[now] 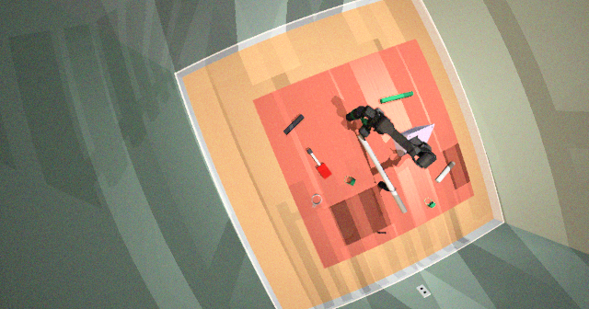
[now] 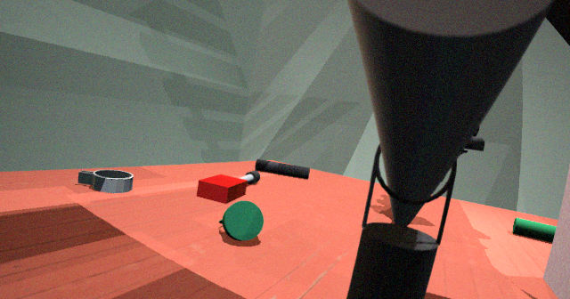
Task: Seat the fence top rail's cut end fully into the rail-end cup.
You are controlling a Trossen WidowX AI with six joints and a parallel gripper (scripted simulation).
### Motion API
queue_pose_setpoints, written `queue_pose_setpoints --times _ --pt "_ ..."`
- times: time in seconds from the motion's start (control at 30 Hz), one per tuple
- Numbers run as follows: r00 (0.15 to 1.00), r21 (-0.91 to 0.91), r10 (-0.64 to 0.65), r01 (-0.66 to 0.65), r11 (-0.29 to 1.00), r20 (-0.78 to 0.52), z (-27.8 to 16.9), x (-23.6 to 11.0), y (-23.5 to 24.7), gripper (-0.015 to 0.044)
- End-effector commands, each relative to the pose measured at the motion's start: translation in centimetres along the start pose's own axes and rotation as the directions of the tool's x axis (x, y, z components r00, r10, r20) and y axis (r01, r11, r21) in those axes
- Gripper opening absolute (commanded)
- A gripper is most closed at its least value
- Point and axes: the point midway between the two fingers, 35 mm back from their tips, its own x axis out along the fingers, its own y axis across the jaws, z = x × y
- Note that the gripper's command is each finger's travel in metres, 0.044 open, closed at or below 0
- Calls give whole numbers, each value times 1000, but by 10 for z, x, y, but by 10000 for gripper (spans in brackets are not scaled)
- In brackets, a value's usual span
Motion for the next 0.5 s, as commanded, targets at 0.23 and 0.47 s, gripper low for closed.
queue_pose_setpoints --times 0.23,0.47 --pt "1000 39 -4 4 999 3 1 1 -3 0" --pt "1000 89 -4 4 996 4 1 1 -8 0"
